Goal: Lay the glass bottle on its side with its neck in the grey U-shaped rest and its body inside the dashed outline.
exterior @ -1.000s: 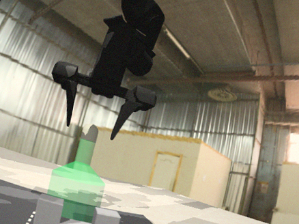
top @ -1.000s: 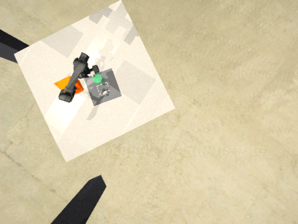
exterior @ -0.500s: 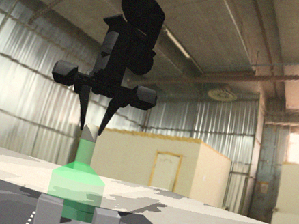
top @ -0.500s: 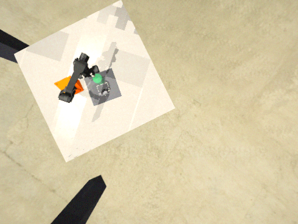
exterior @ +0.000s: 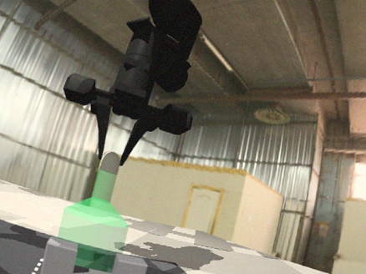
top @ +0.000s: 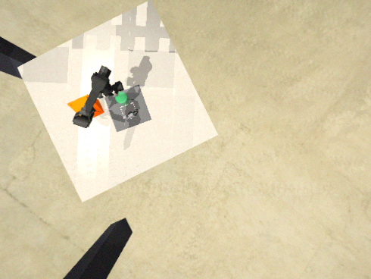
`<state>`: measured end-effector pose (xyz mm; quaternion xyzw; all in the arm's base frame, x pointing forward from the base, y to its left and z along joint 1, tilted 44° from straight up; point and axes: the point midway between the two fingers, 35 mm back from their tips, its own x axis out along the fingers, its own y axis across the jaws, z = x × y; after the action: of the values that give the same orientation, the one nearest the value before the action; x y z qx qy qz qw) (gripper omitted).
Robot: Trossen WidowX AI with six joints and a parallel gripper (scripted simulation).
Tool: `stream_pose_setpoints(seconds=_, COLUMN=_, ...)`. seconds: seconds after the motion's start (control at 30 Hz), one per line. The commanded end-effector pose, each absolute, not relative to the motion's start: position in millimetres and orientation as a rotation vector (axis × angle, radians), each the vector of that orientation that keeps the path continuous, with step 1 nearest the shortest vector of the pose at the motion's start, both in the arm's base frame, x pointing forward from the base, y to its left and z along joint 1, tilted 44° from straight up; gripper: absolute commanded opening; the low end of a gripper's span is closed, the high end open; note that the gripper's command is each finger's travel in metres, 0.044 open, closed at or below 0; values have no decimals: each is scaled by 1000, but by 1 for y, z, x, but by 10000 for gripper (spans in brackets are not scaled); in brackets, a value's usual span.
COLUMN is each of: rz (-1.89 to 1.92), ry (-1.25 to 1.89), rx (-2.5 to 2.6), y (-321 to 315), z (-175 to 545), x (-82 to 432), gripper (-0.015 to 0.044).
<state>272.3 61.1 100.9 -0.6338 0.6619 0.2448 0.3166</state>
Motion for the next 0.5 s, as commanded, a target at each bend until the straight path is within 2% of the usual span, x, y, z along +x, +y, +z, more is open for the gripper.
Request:
stream_pose_setpoints(seconds=0.0, rz=644, ry=1743, rx=-1669, y=59, z=104, x=272, gripper=111)
stream_pose_setpoints(seconds=0.47, rz=650, ry=1741, rx=-1661, y=53, z=114, x=271, gripper=111)
